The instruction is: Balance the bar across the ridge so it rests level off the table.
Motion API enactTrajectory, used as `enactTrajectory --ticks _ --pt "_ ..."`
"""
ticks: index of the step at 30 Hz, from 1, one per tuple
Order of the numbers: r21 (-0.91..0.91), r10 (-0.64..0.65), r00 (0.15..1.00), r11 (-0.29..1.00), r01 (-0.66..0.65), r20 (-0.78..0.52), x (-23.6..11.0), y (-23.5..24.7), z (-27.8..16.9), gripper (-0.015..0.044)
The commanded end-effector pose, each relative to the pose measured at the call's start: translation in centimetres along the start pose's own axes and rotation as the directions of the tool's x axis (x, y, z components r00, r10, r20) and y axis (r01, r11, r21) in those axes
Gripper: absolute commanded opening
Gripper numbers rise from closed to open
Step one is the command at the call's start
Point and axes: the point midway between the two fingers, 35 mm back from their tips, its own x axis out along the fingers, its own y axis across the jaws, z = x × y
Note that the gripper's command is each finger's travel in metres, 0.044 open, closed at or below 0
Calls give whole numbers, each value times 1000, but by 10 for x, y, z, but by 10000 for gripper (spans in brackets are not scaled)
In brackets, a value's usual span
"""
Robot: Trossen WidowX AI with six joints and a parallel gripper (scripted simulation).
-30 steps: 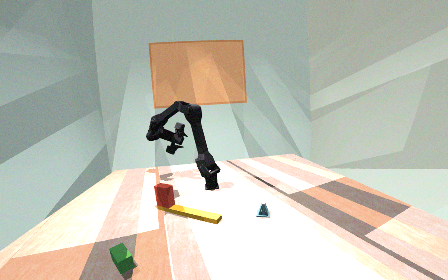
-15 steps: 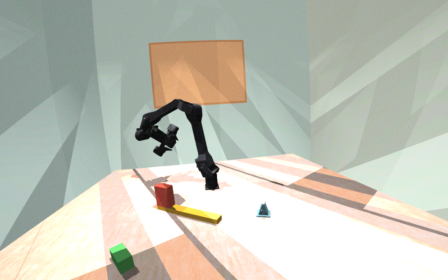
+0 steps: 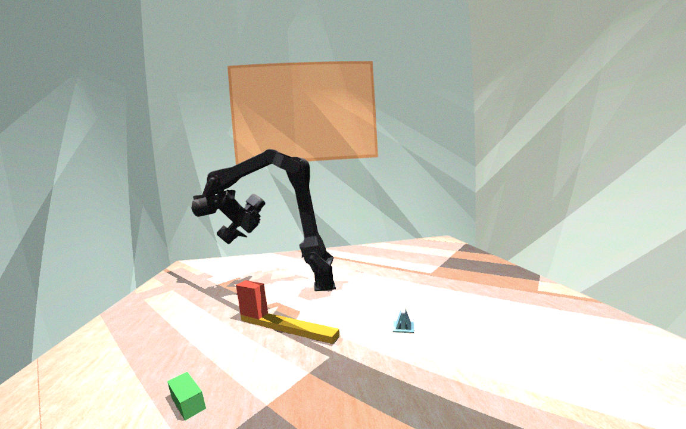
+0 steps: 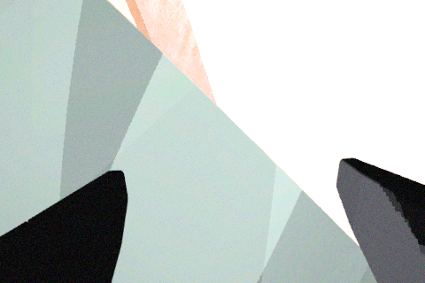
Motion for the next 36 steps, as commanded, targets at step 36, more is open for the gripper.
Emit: enactTrajectory --ticks 36 --pt "-12 -509 860 860 510 38 -149 -87 112 315"
